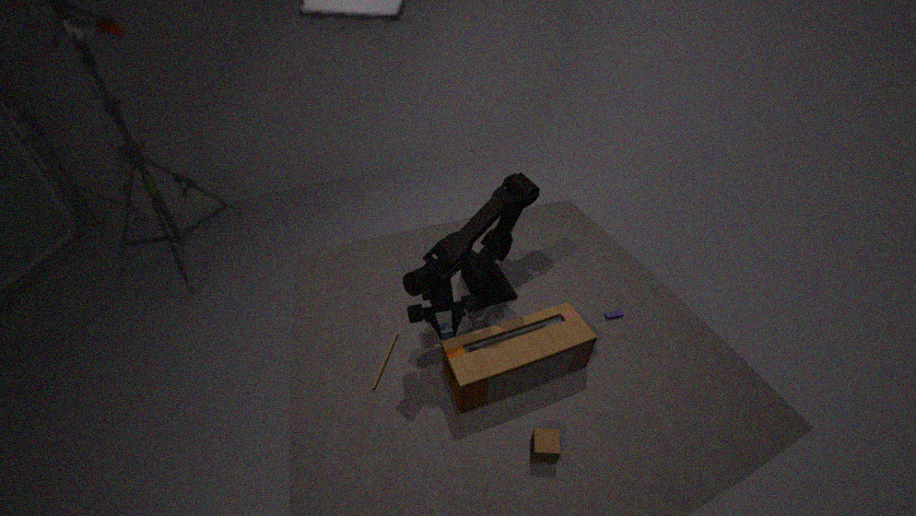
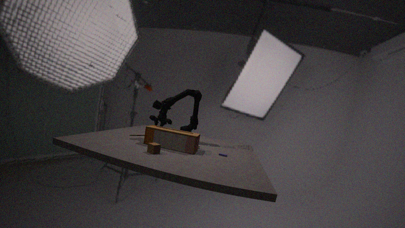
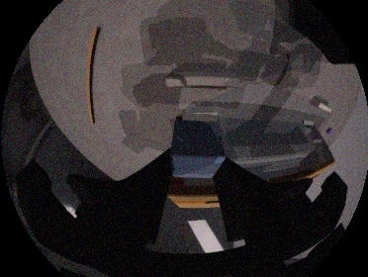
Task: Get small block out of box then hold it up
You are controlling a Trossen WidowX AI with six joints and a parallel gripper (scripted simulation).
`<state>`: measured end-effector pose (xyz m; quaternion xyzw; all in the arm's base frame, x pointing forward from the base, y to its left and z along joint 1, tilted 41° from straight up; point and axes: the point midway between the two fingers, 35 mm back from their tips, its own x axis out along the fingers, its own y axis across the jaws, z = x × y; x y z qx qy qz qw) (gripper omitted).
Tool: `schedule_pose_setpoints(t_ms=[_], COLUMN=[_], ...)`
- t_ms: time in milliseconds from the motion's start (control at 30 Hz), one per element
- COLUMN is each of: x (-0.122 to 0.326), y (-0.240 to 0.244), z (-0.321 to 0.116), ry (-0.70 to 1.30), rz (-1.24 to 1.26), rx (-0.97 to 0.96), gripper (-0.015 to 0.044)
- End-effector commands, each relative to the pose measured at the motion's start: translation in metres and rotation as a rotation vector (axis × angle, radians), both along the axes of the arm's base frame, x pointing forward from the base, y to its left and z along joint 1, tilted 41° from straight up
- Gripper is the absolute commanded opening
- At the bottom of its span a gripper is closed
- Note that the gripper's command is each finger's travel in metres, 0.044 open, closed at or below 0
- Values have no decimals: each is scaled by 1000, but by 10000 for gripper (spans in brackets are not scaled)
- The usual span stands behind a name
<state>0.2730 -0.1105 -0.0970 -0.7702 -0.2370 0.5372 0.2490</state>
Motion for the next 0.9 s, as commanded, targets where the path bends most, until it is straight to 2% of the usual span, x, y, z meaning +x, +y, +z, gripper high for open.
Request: schedule_pose_setpoints(t_ms=[0, 867], x=[-2, -20], y=[-2, -9], z=[12, 93], ry=[38, 233], rz=[-44, -402], rx=[-8, -48], gripper=[0, 0])
